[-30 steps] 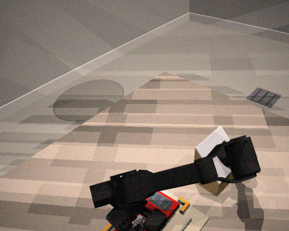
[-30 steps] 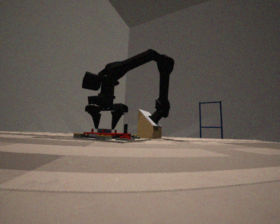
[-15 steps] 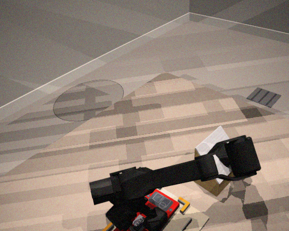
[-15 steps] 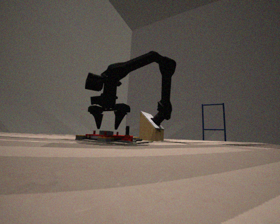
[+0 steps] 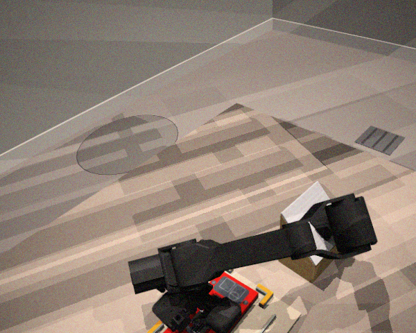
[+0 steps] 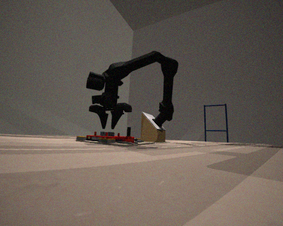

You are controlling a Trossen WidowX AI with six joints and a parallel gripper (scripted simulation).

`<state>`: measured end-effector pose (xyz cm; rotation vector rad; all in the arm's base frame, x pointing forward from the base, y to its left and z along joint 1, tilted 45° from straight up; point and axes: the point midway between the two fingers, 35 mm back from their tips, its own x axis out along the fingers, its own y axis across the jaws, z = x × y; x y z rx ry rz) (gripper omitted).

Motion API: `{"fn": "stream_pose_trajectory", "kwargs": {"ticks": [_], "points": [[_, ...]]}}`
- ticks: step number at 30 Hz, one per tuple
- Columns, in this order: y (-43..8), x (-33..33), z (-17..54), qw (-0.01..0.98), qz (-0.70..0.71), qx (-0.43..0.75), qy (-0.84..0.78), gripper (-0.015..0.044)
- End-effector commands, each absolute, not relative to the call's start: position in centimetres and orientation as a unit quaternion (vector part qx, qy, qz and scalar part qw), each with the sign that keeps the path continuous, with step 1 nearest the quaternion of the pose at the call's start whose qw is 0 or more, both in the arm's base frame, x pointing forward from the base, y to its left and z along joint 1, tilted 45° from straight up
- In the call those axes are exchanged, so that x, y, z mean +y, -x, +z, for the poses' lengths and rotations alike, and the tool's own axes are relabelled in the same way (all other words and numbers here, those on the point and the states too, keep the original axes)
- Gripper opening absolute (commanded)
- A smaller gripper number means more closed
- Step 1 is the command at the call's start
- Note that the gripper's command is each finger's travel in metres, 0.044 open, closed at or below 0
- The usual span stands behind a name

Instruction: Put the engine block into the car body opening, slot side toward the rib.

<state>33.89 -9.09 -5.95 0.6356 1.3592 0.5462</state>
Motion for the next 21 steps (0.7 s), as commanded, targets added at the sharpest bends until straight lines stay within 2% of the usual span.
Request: {"fn": "stream_pose_trajectory", "kwargs": {"ticks": [1,5,21], "points": [[-33.87,-9.12,-5.92,0.698,0.245,0.61,-0.283,0.0099],[-33.87,-9.12,-5.92,0.698,0.245,0.61,-0.283,0.0],[-33.87,-9.12,-5.92,0.698,0.245,0.61,-0.283,0.0]]}}
